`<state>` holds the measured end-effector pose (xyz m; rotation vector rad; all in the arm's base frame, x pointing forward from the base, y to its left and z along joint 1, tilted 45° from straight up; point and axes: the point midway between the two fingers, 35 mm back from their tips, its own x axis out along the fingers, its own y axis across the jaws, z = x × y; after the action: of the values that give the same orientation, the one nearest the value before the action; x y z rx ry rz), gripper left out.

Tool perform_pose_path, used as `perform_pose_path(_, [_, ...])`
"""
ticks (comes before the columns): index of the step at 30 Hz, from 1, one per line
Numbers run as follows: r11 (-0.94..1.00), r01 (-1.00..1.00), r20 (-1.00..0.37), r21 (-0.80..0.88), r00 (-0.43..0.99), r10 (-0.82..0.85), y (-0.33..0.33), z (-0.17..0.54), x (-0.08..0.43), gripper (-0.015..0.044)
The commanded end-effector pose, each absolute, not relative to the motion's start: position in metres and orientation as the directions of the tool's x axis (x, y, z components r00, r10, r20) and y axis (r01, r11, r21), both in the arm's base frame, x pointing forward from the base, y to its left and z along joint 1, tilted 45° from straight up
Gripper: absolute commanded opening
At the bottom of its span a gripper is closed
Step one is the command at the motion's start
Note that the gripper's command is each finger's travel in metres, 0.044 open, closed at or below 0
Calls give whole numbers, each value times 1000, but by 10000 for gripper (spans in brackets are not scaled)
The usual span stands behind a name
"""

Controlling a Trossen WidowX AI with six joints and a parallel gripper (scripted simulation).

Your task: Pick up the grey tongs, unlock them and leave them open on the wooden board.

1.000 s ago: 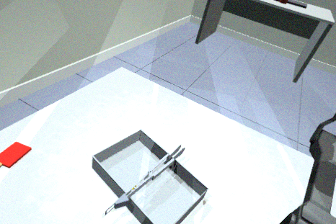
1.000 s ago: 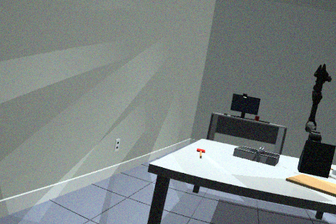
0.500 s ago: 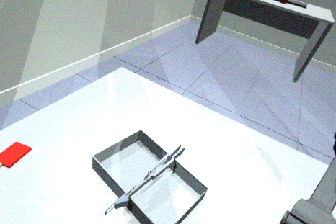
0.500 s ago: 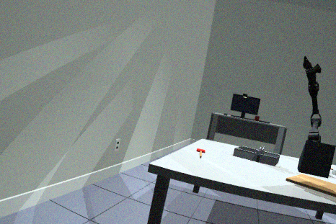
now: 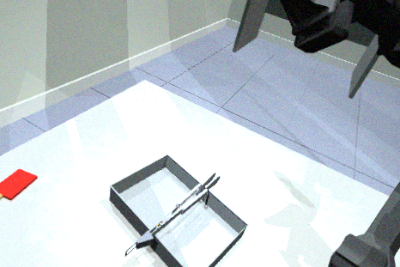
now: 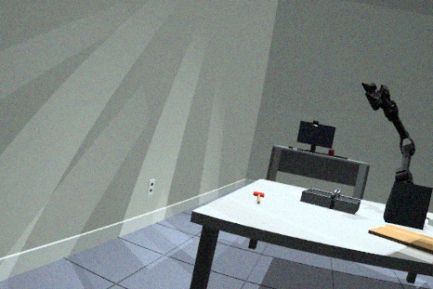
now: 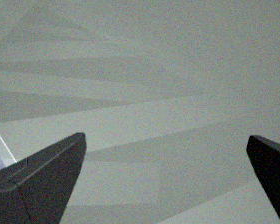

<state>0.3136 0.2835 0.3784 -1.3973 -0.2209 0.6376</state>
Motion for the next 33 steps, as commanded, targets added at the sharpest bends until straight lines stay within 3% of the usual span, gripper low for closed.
perform_pose_path(1, [-21, -379, -358, -925, 850, 386, 256, 329, 350, 440])
perform_pose_path(8, [-62, -558, -562, -827, 824, 76, 183, 249, 398, 440])
perform_pose_path(13, [-73, -683, -670, -727, 728, -144, 124, 198, 413, 440])
perform_pose_path(24, [17, -937, -770, -349, 276, -575, -29, 93, 392, 440])
perform_pose_path(30, [122, -988, -719, -91, -20, -695, -100, 55, 351, 440])
perform_pose_path(33, [135, -989, -709, -60, -53, -703, -107, 51, 346, 440])
